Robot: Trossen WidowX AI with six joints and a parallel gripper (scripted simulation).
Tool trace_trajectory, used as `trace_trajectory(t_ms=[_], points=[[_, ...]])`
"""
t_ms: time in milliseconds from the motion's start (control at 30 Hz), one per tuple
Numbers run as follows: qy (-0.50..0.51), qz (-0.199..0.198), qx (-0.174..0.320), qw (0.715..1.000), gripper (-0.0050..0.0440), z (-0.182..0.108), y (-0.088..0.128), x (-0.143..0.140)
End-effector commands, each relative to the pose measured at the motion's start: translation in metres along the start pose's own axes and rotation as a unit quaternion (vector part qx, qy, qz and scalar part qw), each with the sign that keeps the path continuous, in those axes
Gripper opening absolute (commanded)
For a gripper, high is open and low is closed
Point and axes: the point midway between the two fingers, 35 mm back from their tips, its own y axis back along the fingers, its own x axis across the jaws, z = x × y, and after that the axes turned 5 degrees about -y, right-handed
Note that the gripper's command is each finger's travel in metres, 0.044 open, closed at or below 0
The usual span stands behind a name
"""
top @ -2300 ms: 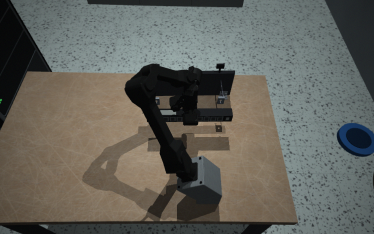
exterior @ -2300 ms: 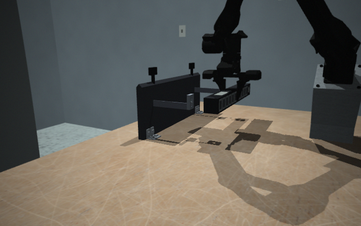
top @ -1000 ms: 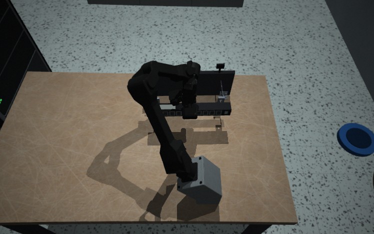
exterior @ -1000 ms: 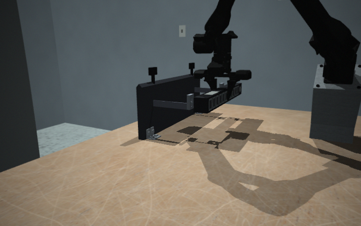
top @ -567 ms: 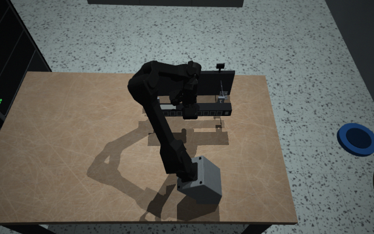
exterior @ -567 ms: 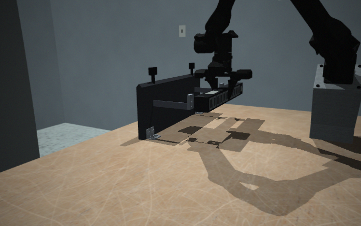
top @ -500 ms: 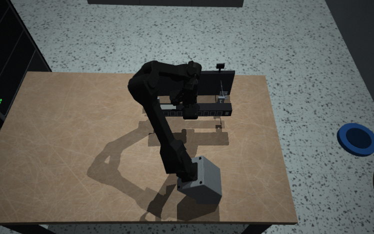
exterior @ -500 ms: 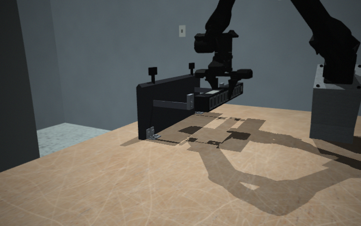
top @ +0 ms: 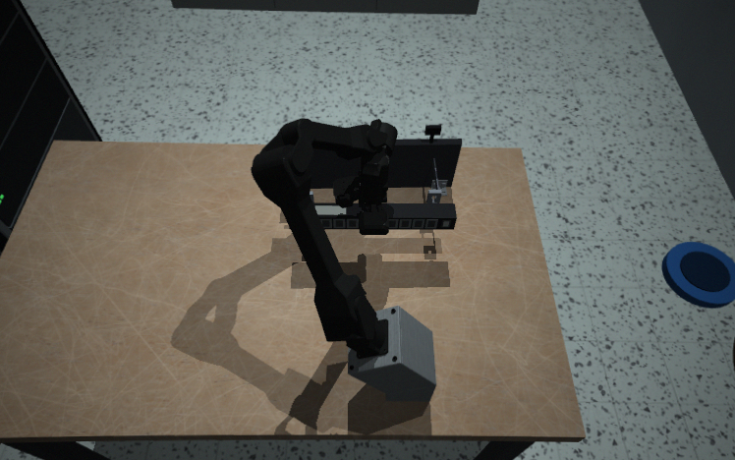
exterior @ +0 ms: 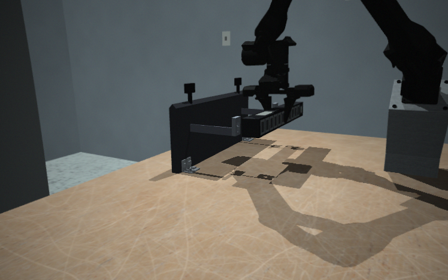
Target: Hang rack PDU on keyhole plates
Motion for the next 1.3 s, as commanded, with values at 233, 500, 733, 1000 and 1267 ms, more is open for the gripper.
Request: trace_trajectory(t_ms=[233, 500, 733, 1000, 1267], points=[[0.013, -0.027, 0.004, 1.000, -0.0050, 0.0070, 0.0179, -0.0126], [0.012, -0.027, 0.004, 1.000, -0.0050, 0.0062, 0.0165, -0.0100], [0.012, -0.027, 0.004, 1.000, -0.0050, 0.0055, 0.0142, -0.0117], [0.013, -0.029, 0.004, 0.999, -0.0050, 0.0050, 0.0131, -0.0134], [0.014, -0.029, 0.004, 0.999, -0.0050, 0.0048, 0.0101, -0.0134]])
